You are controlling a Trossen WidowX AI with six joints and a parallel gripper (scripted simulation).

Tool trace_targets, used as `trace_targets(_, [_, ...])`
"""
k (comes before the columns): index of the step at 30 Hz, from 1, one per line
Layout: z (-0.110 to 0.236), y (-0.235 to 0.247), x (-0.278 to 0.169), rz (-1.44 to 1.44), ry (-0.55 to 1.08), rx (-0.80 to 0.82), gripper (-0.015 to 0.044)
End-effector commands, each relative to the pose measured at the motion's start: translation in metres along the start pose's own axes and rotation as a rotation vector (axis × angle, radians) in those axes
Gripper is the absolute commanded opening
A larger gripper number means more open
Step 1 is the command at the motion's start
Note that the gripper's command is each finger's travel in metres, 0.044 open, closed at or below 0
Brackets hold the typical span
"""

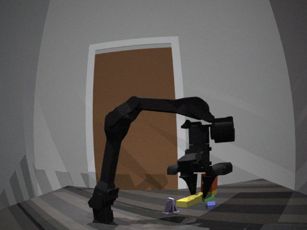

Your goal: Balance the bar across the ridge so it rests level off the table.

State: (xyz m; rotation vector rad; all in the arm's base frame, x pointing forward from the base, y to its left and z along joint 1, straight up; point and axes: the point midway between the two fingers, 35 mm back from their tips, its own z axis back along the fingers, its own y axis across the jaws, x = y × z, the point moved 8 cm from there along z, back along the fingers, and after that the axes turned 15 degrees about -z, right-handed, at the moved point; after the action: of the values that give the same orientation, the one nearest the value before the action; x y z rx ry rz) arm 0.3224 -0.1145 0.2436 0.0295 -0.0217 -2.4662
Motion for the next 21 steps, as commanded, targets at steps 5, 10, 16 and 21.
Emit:
trace_targets(5, [0.003, -0.028, -0.019, -0.036, 0.001, -0.001, 0.0])
trace_targets(10, [0.004, -0.045, -0.029, -0.059, 0.002, -0.003, 0.0])
trace_targets(16, [0.005, -0.066, -0.04, -0.086, 0.002, -0.004, 0.0])
trace_targets(21, [0.006, -0.084, -0.048, -0.109, 0.003, -0.006, 0.0])
